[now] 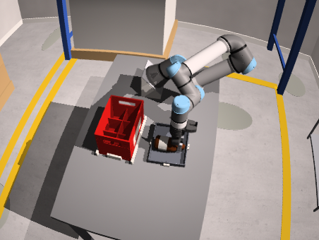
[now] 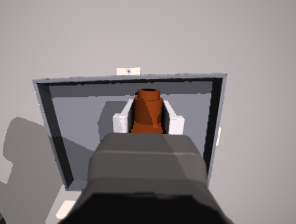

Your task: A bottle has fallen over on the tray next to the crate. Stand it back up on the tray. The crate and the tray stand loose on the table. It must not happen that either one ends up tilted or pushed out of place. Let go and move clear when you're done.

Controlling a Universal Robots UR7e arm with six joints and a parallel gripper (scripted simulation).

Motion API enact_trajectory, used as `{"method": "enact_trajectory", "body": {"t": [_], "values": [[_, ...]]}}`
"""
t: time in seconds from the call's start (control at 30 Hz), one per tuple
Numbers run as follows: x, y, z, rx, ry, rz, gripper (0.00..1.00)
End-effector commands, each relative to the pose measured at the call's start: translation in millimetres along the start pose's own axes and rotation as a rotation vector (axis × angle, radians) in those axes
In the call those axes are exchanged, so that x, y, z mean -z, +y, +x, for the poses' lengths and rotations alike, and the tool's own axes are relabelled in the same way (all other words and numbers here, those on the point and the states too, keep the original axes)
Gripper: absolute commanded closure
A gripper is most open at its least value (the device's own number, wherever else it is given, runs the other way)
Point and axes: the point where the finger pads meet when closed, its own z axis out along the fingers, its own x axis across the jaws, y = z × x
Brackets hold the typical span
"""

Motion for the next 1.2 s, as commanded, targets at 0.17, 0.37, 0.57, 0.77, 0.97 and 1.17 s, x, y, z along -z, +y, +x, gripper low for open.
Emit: {"method": "enact_trajectory", "body": {"t": [0.17, 0.37, 0.57, 0.77, 0.97, 1.17], "values": [[-1.6, 0.3, -1.0, -0.002, -0.003, 0.002, 1.00], [-1.6, 0.3, -1.0, -0.002, -0.003, 0.002, 1.00], [-1.6, 0.3, -1.0, -0.002, -0.003, 0.002, 1.00], [-1.5, 0.3, -0.9, -0.002, -0.003, 0.002, 1.00], [-0.6, 0.2, -0.6, -0.002, -0.002, 0.001, 1.00], [1.7, 0.2, 0.2, -0.001, 0.000, 0.000, 1.00]]}}
